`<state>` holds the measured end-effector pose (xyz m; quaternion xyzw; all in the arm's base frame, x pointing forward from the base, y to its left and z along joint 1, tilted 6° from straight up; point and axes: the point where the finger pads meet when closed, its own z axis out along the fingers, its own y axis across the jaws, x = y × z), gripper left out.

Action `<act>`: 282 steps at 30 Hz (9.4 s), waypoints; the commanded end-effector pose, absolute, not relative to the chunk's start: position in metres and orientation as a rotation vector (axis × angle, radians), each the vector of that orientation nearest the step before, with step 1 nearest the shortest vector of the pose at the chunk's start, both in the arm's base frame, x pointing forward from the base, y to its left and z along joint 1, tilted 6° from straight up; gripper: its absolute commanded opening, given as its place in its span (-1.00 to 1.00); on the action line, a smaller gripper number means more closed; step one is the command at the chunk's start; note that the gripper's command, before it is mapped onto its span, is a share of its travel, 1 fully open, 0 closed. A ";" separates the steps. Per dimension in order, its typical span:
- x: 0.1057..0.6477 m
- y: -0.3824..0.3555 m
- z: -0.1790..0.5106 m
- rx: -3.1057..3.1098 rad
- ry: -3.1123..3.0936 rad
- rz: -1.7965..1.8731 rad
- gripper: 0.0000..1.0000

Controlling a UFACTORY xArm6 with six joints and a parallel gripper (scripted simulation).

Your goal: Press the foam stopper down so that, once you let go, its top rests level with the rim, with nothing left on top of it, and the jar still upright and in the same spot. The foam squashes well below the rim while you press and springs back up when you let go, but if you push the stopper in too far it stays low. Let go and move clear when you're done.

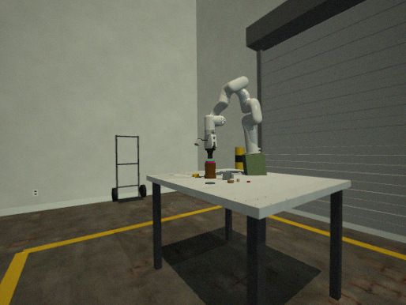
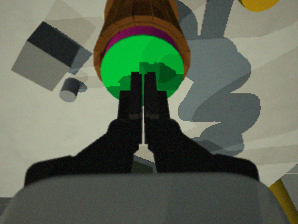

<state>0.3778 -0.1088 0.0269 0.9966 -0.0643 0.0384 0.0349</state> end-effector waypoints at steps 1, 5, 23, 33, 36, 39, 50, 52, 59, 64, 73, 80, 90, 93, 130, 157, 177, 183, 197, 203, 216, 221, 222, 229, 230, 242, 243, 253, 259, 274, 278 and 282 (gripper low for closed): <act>0.380 -0.110 0.015 3.062 -0.198 0.123 -1.00; 0.380 -0.110 0.014 3.062 -0.198 0.123 -1.00; 0.381 -0.110 0.012 3.062 -0.198 0.123 -1.00; 0.381 -0.111 0.009 3.062 -0.198 0.123 -1.00; 0.381 -0.111 0.008 3.062 -0.198 0.123 -1.00; 0.381 -0.111 0.006 3.062 -0.198 0.123 -1.00; 0.381 -0.111 0.001 3.062 -0.198 0.123 -1.00; 0.382 -0.111 -0.001 3.062 -0.198 0.123 -1.00; 0.382 -0.112 -0.005 3.062 -0.198 0.123 -1.00; 0.382 -0.112 -0.006 3.062 -0.198 0.123 -1.00; 0.382 -0.112 -0.009 3.062 -0.198 0.123 -1.00; 0.382 -0.112 -0.010 3.062 -0.198 0.123 -1.00; 0.382 -0.112 -0.011 3.062 -0.198 0.123 -1.00; 0.382 -0.112 -0.011 3.062 -0.198 0.123 -1.00; 0.379 -0.108 0.039 3.062 -0.198 0.123 -1.00; 0.378 -0.108 0.044 3.062 -0.198 0.123 -1.00; 0.380 -0.110 0.017 3.062 -0.198 0.123 -1.00; 0.380 -0.110 0.014 3.062 -0.198 0.123 -1.00; 0.380 -0.110 0.014 3.062 -0.198 0.123 -1.00; 0.381 -0.110 0.013 3.062 -0.198 0.123 -1.00; 0.381 -0.111 0.009 3.062 -0.198 0.123 -1.00; 0.381 -0.111 0.006 3.062 -0.198 0.123 -1.00; 0.381 -0.111 0.006 3.062 -0.198 0.123 -1.00; 0.381 -0.111 0.001 3.062 -0.198 0.123 -1.00; 0.381 -0.111 0.001 3.062 -0.198 0.123 -1.00; 0.382 -0.112 -0.005 3.062 -0.198 0.123 -1.00; 0.382 -0.112 -0.006 3.062 -0.198 0.123 -1.00; 0.382 -0.112 -0.010 3.062 -0.198 0.123 -1.00; 0.382 -0.112 -0.012 3.062 -0.198 0.123 -1.00; 0.383 -0.113 -0.015 3.062 -0.198 0.123 -1.00; 0.383 -0.113 -0.015 3.062 -0.198 0.123 -1.00; 0.383 -0.113 -0.015 3.062 -0.198 0.123 -1.00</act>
